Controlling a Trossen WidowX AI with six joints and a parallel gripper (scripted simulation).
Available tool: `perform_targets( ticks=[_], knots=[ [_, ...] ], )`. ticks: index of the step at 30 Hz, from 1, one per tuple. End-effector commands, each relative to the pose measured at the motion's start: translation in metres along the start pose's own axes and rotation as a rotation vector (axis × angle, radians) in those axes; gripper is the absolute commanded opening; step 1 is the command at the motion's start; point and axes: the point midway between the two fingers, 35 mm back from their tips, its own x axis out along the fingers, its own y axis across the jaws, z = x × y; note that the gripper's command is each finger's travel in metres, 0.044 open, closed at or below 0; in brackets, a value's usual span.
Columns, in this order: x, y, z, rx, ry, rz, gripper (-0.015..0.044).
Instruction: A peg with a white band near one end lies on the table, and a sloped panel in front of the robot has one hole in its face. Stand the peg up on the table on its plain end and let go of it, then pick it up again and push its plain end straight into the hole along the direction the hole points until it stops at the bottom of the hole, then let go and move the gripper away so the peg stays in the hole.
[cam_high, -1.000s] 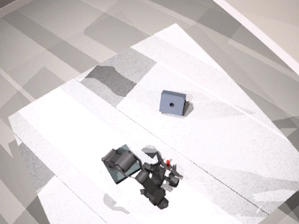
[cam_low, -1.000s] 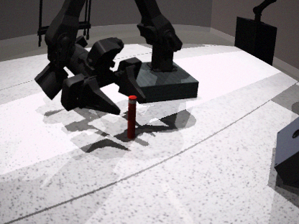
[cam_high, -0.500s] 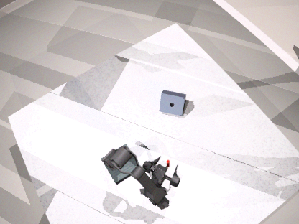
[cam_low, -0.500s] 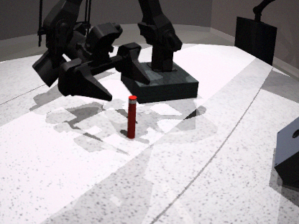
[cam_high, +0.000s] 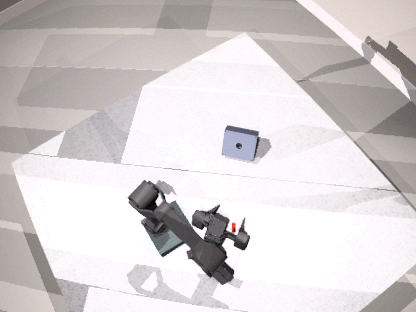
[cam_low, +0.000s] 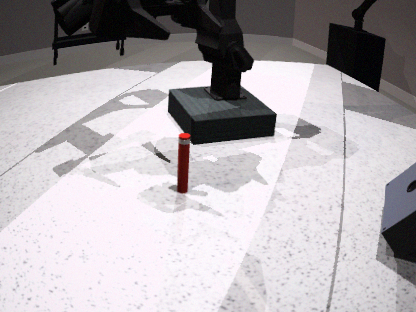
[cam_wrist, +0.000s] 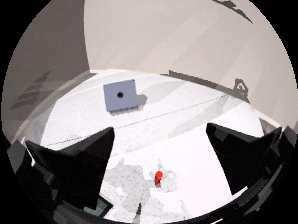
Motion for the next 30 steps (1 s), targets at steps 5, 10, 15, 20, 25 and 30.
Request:
perform_targets(
  ticks=[5,10,15,20,25,30],
  knots=[
    [0.017,0.014,-0.013,0.028,0.177,0.146,0.044],
    [0.027,0.022,-0.025,0.045,0.325,0.225,0.044],
    [0.033,0.026,-0.036,0.052,0.48,0.275,0.044],
    [0.038,0.026,-0.047,0.05,0.644,0.293,0.044],
    [0.042,0.023,-0.054,0.038,0.804,0.277,0.044],
    [0.046,0.015,-0.058,0.007,0.95,0.222,0.044]
  ],
)
